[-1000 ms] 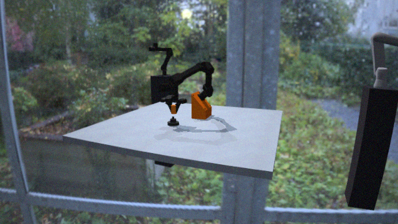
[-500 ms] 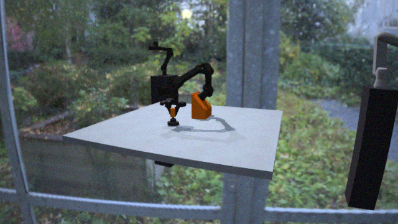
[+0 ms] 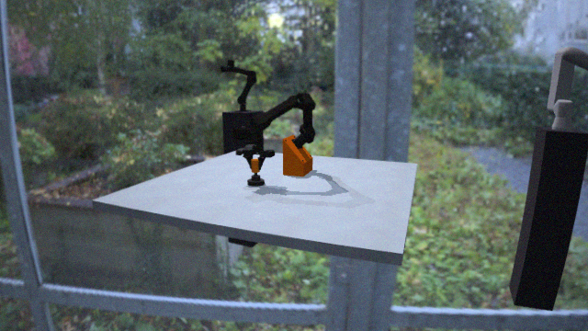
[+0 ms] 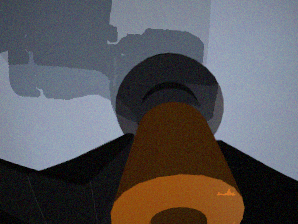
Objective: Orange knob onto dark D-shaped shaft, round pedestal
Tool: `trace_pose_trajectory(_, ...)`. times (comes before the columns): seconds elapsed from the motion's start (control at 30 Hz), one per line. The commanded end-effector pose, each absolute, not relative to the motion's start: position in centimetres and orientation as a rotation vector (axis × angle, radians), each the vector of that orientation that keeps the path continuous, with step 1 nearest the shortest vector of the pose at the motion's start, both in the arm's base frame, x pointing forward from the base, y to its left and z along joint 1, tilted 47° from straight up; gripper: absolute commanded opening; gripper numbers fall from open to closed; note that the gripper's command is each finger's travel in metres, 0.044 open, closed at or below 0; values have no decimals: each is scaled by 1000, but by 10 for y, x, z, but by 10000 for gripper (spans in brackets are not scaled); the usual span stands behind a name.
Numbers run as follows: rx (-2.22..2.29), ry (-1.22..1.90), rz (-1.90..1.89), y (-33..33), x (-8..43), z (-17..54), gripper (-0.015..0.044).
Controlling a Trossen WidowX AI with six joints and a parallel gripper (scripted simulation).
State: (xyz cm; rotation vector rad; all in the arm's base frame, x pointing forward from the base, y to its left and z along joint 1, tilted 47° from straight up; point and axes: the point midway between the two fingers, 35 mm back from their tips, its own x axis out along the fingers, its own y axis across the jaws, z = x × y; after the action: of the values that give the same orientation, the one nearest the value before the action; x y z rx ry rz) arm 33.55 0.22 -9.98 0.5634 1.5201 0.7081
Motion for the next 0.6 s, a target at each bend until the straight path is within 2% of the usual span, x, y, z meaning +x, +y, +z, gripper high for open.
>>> trace_pose_trajectory(0.0,561,1508,709,1,340,-98,0)
trace_pose_trajectory(0.57,561,1509,709,1,337,-98,0)
